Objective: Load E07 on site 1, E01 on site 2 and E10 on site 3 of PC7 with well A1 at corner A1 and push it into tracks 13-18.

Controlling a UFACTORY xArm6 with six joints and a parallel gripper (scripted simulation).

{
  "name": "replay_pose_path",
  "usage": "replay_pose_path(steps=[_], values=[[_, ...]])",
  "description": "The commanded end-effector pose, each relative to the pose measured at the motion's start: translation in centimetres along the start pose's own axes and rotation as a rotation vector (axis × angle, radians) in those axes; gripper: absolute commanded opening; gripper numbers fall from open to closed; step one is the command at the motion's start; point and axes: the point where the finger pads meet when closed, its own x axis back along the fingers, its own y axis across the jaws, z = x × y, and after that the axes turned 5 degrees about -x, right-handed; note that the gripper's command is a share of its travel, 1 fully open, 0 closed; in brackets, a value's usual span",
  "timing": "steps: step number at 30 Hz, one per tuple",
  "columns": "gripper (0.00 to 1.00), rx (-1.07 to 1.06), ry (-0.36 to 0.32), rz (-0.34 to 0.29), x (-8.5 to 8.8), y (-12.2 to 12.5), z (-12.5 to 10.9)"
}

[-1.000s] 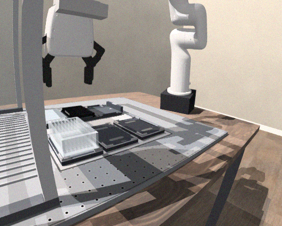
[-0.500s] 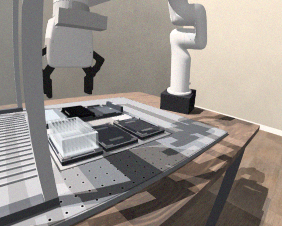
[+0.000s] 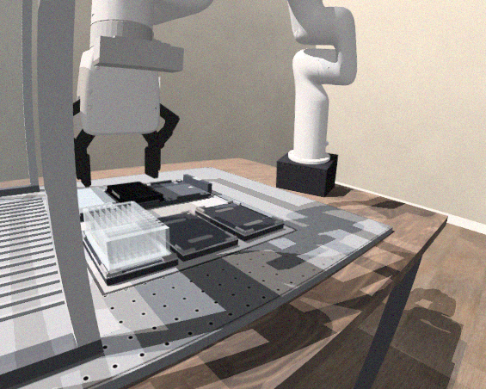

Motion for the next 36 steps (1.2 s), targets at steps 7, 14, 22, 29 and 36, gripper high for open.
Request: replay_pose_path(steps=[7, 14, 22, 29, 36], values=[[1.00, 0.000, 0.001, -0.004, -1.3, 0.2, 0.0], [1.00, 0.000, 0.001, -0.004, -2.1, 0.2, 0.0], [1.00, 0.000, 0.001, -0.004, -2.1, 0.2, 0.0], [1.00, 0.000, 0.001, -0.004, -2.3, 0.2, 0.0], [1.00, 0.000, 0.001, -0.004, -2.6, 0.2, 0.0]])
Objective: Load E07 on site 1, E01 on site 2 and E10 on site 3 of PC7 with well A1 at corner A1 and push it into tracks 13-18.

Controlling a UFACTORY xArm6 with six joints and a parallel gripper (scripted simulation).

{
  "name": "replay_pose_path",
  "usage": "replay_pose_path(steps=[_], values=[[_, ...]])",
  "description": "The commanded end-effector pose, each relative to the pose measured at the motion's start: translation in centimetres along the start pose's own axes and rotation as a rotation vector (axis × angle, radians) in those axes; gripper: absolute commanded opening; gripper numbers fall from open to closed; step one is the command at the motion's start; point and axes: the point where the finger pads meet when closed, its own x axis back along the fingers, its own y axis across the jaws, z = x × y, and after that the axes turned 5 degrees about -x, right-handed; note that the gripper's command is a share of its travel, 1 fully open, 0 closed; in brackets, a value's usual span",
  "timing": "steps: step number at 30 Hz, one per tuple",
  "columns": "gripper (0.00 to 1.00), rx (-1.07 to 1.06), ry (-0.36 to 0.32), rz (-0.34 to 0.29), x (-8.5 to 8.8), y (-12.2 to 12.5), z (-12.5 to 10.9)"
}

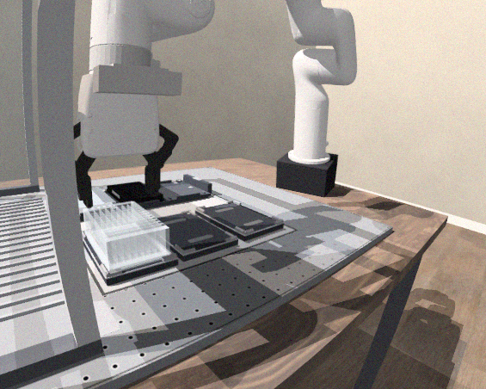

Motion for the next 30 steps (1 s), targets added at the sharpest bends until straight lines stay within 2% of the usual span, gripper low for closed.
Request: replay_pose_path(steps=[1, 30], values=[[1.00, 0.000, 0.001, -0.005, 0.0, 0.2, 0.0], [1.00, 0.000, 0.001, -0.004, -1.8, 0.2, 0.1]])
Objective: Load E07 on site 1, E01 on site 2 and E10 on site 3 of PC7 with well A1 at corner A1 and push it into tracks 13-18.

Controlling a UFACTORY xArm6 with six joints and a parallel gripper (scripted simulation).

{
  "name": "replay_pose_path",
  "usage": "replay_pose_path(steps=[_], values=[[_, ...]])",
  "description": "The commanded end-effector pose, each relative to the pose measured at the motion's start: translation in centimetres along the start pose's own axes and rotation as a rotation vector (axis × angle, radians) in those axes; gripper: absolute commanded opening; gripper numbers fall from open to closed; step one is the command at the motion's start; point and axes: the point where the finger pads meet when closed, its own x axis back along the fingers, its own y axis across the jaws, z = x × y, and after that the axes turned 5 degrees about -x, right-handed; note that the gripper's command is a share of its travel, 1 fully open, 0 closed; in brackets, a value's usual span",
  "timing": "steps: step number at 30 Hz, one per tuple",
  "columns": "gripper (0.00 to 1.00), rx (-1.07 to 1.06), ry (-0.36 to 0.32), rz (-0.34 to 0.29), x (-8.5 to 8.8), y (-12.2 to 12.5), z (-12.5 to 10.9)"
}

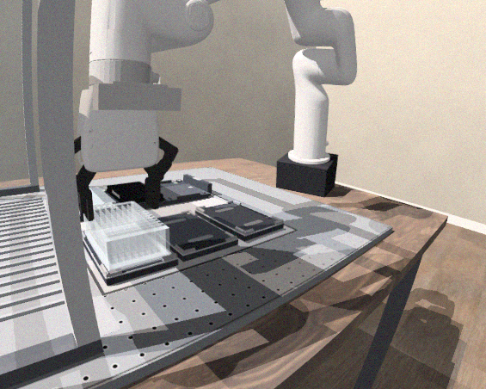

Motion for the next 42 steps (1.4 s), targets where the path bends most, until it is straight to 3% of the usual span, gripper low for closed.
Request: replay_pose_path(steps=[1, 42], values=[[1.00, 0.000, 0.001, -0.004, -0.1, 0.2, 0.0], [1.00, 0.000, 0.001, -0.004, -2.5, 0.2, 0.0]])
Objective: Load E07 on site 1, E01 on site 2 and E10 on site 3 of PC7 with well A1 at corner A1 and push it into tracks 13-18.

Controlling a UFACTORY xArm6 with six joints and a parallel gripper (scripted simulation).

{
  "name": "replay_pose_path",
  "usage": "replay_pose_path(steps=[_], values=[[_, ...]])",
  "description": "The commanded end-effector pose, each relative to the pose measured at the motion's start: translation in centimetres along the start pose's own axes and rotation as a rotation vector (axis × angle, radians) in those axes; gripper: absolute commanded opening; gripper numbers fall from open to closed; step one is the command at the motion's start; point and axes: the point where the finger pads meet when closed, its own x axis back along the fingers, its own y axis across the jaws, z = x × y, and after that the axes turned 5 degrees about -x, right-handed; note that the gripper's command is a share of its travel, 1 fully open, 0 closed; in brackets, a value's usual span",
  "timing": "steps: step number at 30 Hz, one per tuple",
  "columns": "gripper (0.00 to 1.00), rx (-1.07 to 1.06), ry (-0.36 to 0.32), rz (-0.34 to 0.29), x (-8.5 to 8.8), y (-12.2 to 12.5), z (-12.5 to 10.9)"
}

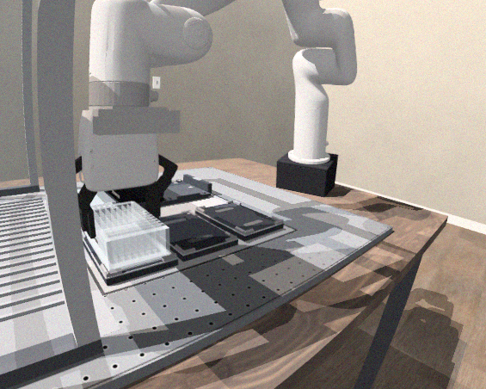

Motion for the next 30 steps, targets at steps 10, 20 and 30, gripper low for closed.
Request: replay_pose_path(steps=[10, 20, 30], values=[[1.00, 0.000, 0.001, -0.004, -0.24, 0.15, 0.05], [1.00, 0.000, 0.001, -0.004, -0.24, 0.15, 0.05], [0.00, 0.000, 0.001, -0.004, -0.20, 0.15, 0.05]])
